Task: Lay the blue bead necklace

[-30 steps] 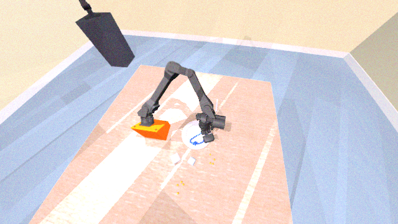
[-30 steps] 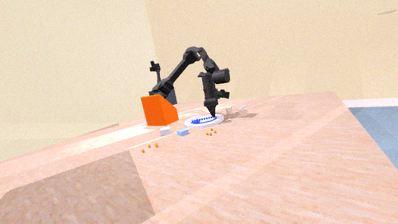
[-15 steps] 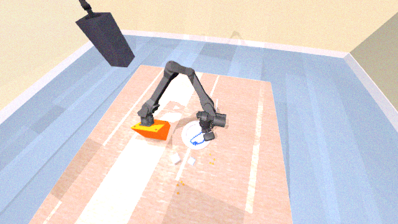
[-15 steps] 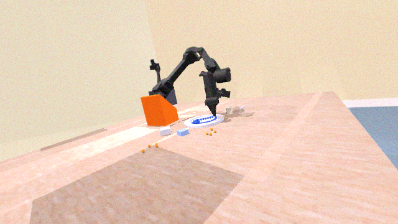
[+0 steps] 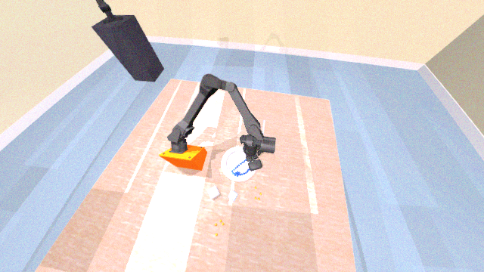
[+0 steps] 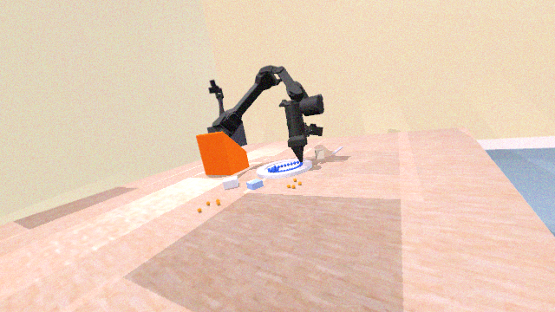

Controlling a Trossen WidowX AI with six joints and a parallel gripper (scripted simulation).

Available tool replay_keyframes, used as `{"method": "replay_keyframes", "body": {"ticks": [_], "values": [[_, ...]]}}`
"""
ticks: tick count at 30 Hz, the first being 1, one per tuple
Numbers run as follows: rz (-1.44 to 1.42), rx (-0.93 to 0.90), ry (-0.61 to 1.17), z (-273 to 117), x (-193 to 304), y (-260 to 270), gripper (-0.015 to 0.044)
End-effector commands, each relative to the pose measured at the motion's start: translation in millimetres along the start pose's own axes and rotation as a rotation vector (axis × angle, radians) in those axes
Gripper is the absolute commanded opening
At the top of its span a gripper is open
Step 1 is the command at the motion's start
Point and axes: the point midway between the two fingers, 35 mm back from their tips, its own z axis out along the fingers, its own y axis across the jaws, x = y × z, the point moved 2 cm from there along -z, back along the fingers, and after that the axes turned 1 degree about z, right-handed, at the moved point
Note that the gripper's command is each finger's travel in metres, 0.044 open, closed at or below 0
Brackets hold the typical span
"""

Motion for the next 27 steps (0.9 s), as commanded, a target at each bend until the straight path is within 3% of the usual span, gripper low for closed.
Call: {"method": "replay_keyframes", "body": {"ticks": [1,17,27], "values": [[0.000,0.000,0.000,0.0,0.0,0.0,0.0026],[0.006,-0.002,0.001,-1.2,0.6,0.2,0.0440],[0.005,-0.003,-0.002,-4.7,0.6,0.2,0.0440]]}}
